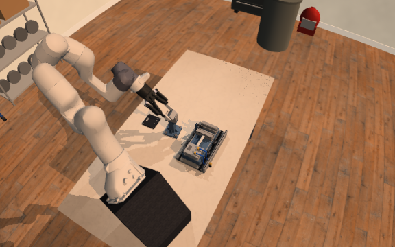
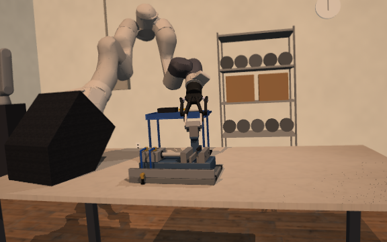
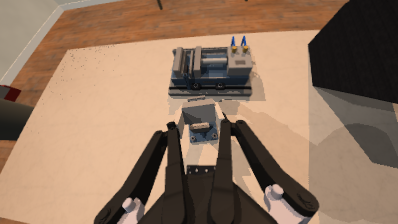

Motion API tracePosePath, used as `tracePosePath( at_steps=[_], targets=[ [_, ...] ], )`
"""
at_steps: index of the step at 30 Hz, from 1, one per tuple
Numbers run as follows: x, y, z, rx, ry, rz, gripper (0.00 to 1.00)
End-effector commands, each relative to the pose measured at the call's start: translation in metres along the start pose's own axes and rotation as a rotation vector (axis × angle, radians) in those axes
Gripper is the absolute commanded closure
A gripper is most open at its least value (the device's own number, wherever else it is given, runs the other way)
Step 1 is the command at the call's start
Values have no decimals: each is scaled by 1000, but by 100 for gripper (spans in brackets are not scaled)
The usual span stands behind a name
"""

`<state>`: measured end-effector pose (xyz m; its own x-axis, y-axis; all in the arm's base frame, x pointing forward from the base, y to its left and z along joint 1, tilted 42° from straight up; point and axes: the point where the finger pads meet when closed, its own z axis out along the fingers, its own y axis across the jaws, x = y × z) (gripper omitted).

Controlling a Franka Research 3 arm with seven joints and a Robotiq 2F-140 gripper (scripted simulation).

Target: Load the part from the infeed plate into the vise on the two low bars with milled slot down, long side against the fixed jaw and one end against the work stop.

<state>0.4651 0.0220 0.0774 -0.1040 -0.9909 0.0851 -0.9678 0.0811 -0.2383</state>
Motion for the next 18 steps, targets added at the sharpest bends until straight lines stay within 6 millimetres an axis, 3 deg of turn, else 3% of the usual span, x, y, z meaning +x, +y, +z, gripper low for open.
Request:
tracePosePath(
  at_steps=[1,18],
  targets=[
    [1,0,0,-2,2,1,100],
    [5,0,-4,-2,2,1,100]
  ],
)
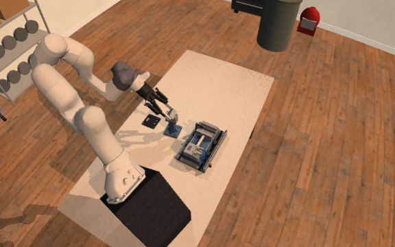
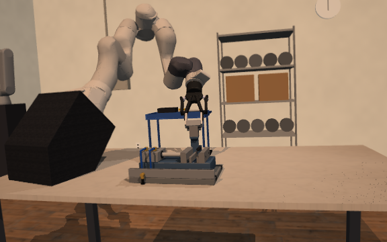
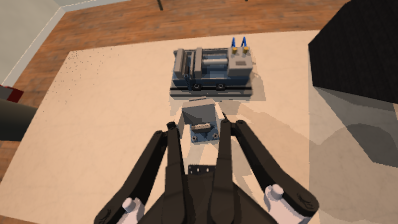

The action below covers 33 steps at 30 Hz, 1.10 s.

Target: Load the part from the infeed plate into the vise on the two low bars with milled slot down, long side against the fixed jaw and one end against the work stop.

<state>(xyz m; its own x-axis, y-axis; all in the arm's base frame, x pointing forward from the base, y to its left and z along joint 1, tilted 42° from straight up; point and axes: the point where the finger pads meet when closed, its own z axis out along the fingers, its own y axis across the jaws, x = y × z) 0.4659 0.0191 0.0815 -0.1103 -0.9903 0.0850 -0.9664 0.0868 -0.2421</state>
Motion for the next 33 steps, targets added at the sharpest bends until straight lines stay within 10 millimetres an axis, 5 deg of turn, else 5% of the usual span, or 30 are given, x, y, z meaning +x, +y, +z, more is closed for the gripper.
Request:
tracePosePath(
  at_steps=[1,33],
  targets=[
    [2,2,-1,-5,1,-5,100],
    [14,2,-13,-5,1,-5,100]
  ],
)
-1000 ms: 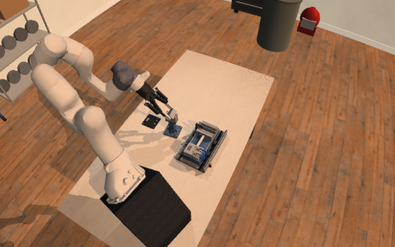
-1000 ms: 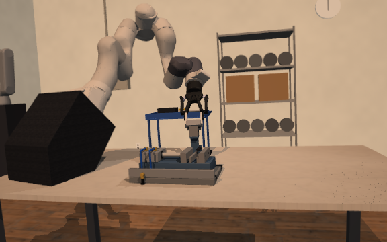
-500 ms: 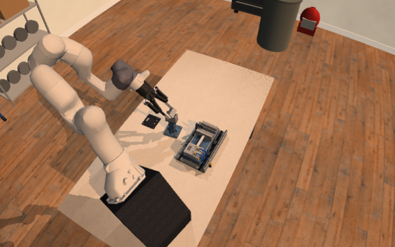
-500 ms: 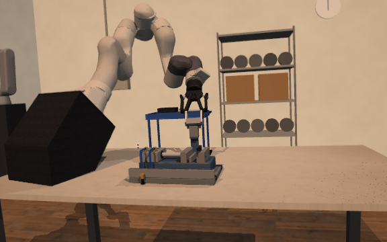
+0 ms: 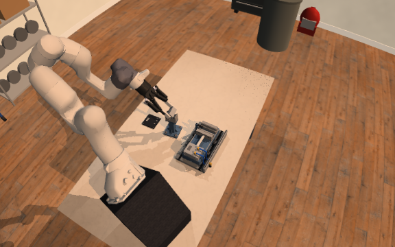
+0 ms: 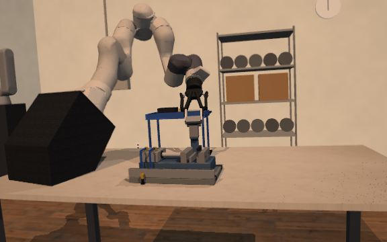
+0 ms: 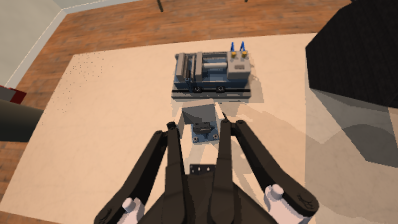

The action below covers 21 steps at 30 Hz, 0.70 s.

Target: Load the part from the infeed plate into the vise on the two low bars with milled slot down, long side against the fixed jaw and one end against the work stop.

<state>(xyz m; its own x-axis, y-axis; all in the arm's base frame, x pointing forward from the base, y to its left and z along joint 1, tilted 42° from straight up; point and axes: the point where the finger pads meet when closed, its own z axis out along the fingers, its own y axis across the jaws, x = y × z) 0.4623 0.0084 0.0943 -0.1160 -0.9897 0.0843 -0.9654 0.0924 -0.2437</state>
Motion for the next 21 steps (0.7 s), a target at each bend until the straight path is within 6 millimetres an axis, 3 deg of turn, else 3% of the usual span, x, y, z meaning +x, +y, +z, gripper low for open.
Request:
tracePosePath(
  at_steps=[1,21],
  targets=[
    [2,2,-1,-6,0,-11,100],
    [6,2,-5,-6,0,-11,100]
  ],
)
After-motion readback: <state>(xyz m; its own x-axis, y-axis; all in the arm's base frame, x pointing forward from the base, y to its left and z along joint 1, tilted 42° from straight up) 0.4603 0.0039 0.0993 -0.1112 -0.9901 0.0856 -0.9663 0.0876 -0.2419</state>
